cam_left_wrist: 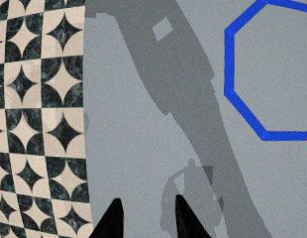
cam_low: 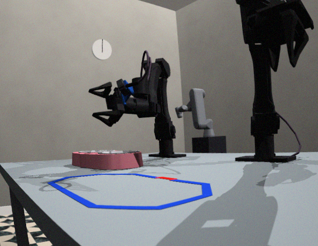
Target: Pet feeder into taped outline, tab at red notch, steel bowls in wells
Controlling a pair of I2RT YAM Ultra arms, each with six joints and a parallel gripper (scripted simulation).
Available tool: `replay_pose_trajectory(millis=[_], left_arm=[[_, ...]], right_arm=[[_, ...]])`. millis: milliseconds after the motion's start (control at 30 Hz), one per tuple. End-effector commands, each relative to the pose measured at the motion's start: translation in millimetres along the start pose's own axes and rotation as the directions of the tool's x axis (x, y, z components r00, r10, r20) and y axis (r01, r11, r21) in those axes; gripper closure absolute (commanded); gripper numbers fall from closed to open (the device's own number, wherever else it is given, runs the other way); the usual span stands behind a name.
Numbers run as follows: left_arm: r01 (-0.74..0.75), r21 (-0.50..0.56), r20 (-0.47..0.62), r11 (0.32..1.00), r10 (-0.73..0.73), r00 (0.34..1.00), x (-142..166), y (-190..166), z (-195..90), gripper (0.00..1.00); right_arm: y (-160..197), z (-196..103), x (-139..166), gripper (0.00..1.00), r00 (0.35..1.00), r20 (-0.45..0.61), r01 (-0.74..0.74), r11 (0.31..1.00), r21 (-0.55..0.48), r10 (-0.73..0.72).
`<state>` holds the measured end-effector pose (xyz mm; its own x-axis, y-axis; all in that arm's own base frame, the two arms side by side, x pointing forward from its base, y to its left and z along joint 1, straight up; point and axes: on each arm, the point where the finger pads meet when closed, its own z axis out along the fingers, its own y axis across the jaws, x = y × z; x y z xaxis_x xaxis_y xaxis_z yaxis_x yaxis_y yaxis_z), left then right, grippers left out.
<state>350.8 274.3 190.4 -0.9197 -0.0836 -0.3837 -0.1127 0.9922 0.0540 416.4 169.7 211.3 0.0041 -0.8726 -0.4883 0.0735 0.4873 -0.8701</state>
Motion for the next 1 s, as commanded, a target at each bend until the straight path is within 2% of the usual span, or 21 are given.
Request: replay_pose_trajectory(millis=[0,333,367,533,733,800,867,967], left_arm=[[-0.005,-0.009,0.028,1.000,0.005,1.000,-6,0,-9,0.70],[-0.003,-0.004,0.021,1.000,0.003,1.000,-4,0,-6,0.70],[-0.051,0.018,0.029,0.999,0.051,0.998,-20,-11,8,0.70],[-0.125,0.052,0.051,0.991,0.122,0.991,-40,-38,16,0.70],[-0.268,0.111,0.094,0.957,0.258,0.962,-79,-96,33,0.70],[-0.315,0.137,0.103,0.939,0.303,0.948,-88,-120,39,0.70],[-0.315,0.137,0.103,0.939,0.303,0.948,-88,-120,39,0.70],[-0.384,0.162,0.130,0.909,0.366,0.922,-103,-154,48,0.70]], right_arm=[[-5,1,-3,0.00,1.000,0.006,-0.017,1.000,0.011,0.017],[-4,1,-3,0.00,1.000,0.005,-0.016,1.000,0.010,0.016],[-31,7,-11,0.00,0.998,0.021,-0.063,0.996,0.057,0.062],[-29,13,-7,0.00,0.993,0.022,-0.116,0.993,0.008,0.116],[-48,25,-3,0.00,0.972,0.018,-0.233,0.972,-0.035,0.233],[-58,28,-2,0.00,0.962,0.018,-0.270,0.962,-0.037,0.271],[-58,28,-2,0.00,0.962,0.018,-0.270,0.962,-0.037,0.271],[-72,32,1,0.00,0.949,0.013,-0.316,0.948,-0.039,0.316]])
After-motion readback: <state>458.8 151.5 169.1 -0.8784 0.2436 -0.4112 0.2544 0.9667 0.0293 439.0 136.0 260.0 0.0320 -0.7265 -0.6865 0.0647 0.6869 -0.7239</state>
